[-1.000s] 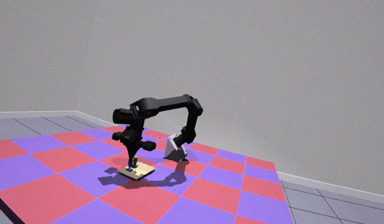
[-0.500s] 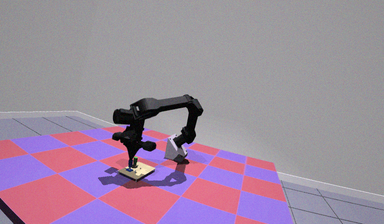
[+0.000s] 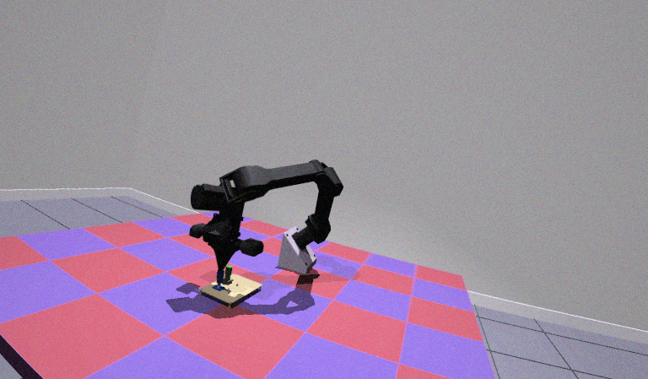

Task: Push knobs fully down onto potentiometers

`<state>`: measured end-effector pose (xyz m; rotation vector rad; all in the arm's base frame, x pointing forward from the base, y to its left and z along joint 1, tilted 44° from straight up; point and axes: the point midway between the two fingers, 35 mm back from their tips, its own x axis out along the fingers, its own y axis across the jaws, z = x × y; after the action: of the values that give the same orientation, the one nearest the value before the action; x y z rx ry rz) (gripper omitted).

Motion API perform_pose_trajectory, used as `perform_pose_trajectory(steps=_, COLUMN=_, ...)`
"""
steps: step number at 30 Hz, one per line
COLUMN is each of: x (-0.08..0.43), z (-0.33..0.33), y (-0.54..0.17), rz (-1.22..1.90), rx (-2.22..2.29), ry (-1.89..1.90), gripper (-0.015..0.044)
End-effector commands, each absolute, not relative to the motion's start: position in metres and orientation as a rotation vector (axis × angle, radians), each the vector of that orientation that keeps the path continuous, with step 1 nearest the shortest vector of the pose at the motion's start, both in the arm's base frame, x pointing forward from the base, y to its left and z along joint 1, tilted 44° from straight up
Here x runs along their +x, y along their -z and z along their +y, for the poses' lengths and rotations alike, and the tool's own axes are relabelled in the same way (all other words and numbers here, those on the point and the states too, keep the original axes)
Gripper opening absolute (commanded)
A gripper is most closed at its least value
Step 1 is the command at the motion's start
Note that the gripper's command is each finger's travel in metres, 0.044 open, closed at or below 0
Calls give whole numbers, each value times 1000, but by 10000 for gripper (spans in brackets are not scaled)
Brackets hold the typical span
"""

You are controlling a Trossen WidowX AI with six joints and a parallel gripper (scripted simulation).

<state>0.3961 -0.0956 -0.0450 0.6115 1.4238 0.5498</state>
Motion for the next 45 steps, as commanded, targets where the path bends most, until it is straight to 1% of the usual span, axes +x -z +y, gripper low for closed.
perform_pose_trajectory(steps=1, x=400, z=-82, y=55, rz=1432, rx=602, ry=-575, gripper=0)
perform_pose_trajectory(steps=45, x=400, z=-78, y=59, rz=1432, rx=602, ry=-575, gripper=0)
